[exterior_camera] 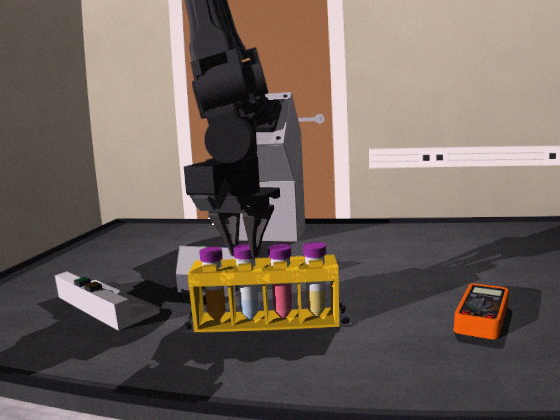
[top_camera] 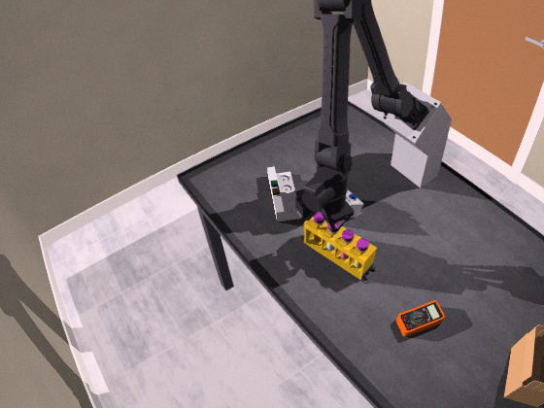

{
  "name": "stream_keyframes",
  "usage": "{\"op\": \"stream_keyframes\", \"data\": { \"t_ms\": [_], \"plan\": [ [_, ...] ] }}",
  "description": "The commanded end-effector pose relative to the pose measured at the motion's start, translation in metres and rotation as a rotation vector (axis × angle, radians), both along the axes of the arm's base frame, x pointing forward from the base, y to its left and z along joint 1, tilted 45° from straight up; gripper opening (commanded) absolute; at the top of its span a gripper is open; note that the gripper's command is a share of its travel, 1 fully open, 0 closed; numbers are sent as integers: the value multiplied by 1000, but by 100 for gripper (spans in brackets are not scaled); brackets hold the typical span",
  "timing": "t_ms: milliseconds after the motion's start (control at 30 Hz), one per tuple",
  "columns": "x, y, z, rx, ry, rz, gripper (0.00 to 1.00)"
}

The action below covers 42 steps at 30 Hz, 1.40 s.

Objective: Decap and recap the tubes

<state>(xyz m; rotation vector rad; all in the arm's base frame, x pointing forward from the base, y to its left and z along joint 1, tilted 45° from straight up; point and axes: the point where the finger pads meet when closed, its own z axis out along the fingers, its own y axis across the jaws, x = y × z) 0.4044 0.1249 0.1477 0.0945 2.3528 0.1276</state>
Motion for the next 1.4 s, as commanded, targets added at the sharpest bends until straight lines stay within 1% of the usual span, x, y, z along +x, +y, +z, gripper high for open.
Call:
{"op": "stream_keyframes", "data": {
  "t_ms": [0, 33, 67, 133, 467, 633, 700, 733, 967, 1200, 1267, 1300, 1333, 1367],
  "plan": [
    [0, -5, 10, -200, -37, 191, 0],
    [0, -5, 10, -233, -39, 223, 0],
    [0, -5, 10, -248, -42, 236, 0],
    [0, -5, 10, -248, -42, 236, 0],
    [0, -7, 10, -607, -68, 582, 0],
    [0, -7, 9, -774, -80, 745, 0],
    [0, -7, 9, -774, -80, 745, 0],
    [0, -7, 9, -822, -83, 790, 0],
    [0, -7, 10, -1071, -104, 1034, 0],
    [0, -7, 10, -1307, -125, 1263, 0],
    [0, -7, 10, -1307, -125, 1263, 0],
    [1, -7, 11, -1359, -132, 1308, 0],
    [1, -7, 11, -1395, -134, 1343, 0],
    [1, -7, 11, -1413, -136, 1361, 0]
  ]
}}
